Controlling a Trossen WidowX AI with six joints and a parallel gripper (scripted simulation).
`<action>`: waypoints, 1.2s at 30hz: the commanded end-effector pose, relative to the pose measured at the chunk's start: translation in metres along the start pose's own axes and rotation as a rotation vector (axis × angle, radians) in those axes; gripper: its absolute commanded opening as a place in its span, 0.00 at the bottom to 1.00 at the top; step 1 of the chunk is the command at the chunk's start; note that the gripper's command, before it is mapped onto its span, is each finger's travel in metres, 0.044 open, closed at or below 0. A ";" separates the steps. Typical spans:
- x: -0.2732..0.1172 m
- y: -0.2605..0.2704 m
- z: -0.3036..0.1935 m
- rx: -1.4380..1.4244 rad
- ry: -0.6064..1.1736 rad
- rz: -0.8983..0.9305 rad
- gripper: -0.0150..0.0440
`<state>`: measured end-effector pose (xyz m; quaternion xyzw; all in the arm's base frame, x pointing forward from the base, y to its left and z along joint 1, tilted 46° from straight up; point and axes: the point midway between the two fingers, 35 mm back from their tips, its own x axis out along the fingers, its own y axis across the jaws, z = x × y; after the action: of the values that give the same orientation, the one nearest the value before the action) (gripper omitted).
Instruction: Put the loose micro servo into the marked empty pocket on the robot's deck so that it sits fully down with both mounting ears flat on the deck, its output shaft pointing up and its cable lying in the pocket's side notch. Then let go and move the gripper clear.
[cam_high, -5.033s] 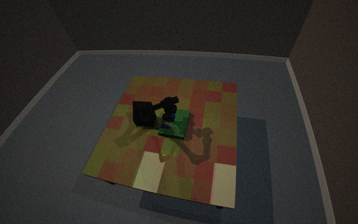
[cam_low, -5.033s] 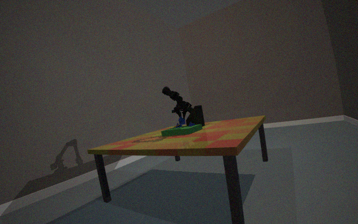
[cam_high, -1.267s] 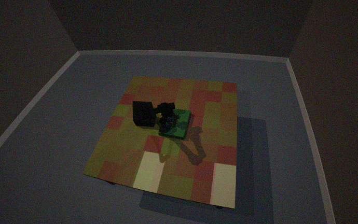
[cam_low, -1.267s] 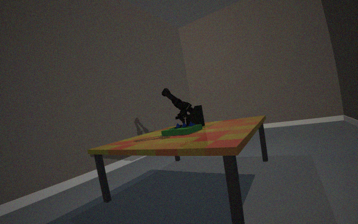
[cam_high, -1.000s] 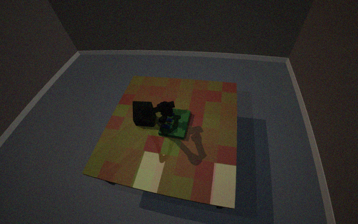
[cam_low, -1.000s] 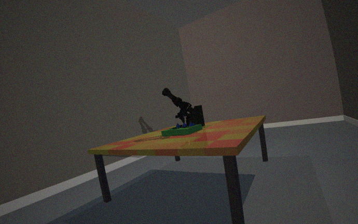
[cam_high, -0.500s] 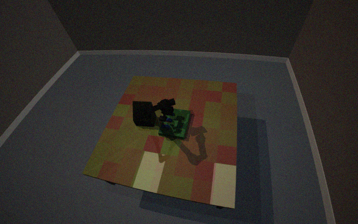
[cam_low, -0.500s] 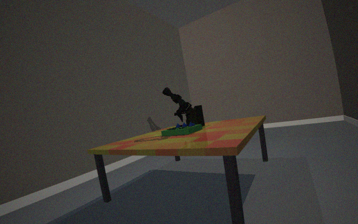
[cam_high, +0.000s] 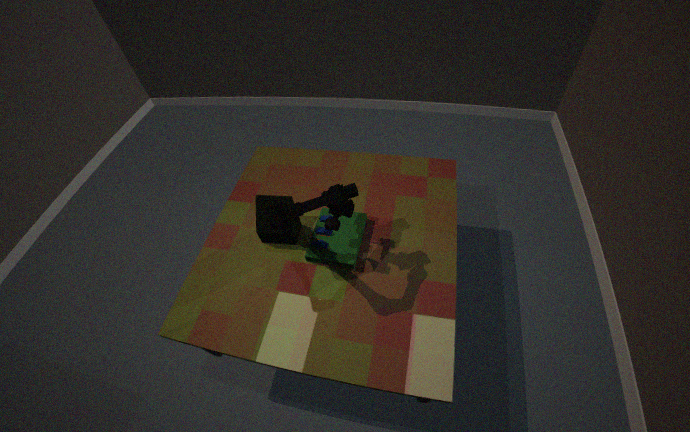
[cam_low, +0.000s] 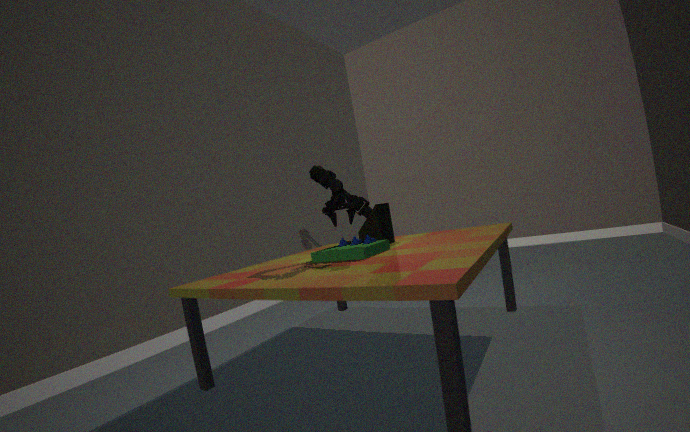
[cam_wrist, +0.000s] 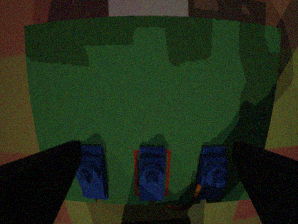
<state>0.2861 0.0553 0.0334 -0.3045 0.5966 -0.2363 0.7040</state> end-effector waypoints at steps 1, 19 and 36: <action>-0.011 0.001 0.004 -0.003 0.008 0.002 1.00; -0.048 -0.002 -0.004 0.001 -0.001 -0.001 1.00; -0.048 -0.002 -0.004 0.001 -0.001 -0.001 1.00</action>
<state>0.2742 0.0862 0.0671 -0.3079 0.5946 -0.2367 0.7040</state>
